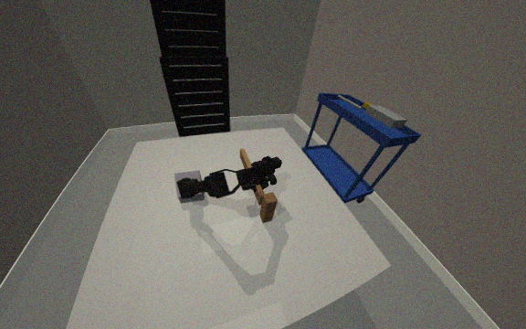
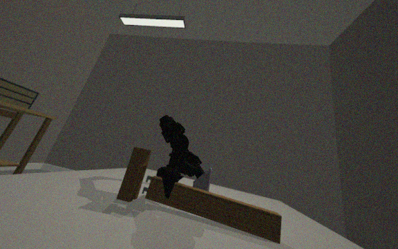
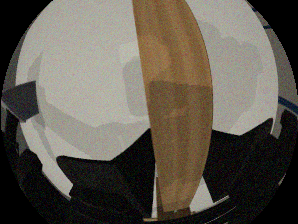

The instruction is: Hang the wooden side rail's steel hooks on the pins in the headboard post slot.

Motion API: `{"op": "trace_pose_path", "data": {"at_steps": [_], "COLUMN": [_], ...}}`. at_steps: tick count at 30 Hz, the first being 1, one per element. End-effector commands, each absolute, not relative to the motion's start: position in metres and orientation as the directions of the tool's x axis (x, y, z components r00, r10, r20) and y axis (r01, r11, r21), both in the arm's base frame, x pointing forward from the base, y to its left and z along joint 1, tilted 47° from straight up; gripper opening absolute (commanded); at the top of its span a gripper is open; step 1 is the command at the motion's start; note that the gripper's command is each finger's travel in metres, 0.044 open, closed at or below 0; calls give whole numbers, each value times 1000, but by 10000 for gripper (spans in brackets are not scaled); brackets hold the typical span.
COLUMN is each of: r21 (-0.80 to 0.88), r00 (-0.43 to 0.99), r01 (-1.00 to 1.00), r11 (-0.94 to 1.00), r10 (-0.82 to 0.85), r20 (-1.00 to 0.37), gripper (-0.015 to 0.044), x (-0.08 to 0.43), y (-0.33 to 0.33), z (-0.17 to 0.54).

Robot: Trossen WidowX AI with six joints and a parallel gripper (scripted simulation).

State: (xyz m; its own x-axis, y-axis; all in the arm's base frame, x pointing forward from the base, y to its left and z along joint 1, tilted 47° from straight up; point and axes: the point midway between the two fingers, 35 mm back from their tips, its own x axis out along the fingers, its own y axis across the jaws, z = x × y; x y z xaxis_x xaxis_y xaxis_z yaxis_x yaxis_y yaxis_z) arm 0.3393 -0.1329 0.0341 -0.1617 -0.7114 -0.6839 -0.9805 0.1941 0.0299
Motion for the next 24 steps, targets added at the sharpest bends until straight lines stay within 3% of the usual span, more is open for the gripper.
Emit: {"op": "trace_pose_path", "data": {"at_steps": [1, 24], "r21": [19, 19], "r00": [-145, -145], "r01": [-983, -983], "r11": [183, 183], "r10": [-710, -710], "r20": [-689, -689], "gripper": [0, 0], "x": [343, 344], "y": [-128, -130], "z": [39, 40]}}
